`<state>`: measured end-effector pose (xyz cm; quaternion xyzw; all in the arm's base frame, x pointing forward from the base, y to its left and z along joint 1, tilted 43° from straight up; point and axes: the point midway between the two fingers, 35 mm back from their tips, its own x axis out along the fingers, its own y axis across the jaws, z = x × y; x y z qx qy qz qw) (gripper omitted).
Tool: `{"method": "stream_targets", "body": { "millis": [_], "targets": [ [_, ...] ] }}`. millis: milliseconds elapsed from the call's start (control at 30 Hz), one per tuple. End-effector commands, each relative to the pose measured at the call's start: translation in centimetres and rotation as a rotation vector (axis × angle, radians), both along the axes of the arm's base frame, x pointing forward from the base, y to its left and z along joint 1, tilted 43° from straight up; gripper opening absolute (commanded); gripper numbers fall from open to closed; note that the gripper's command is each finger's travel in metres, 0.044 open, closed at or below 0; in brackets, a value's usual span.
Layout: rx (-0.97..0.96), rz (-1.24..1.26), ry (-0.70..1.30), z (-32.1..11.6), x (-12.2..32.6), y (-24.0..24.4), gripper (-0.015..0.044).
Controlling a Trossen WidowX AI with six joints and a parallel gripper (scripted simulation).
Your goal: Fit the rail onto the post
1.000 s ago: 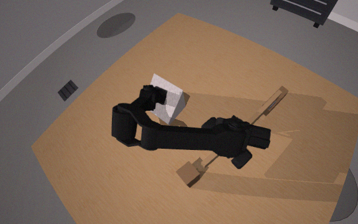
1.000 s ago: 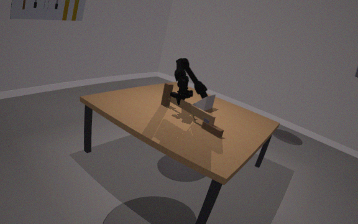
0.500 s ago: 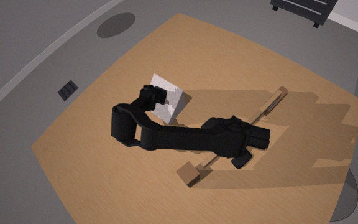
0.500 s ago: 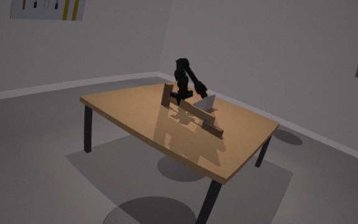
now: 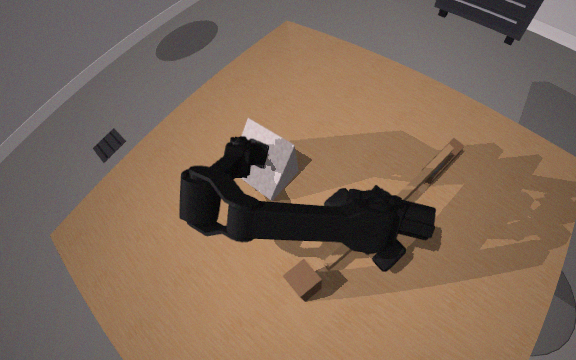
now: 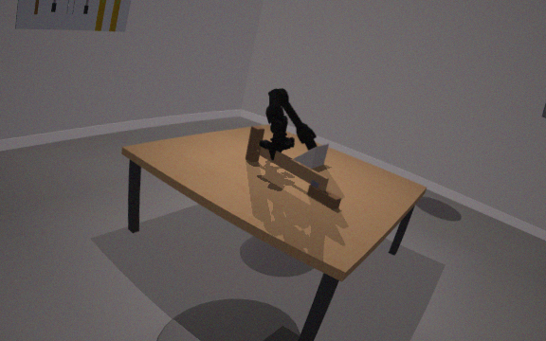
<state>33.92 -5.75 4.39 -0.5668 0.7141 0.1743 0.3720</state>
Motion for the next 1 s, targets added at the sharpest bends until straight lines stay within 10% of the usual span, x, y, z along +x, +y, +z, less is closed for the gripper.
{"method": "stream_targets", "body": {
  "millis": [0, 967],
  "targets": [
    [0.004, 0.005, -0.004, 0.09, 0.14, 0.37, 0.0],
    [0.004, 0.005, -0.004, -0.17, 0.11, 0.17, 0.0]
  ]
}}
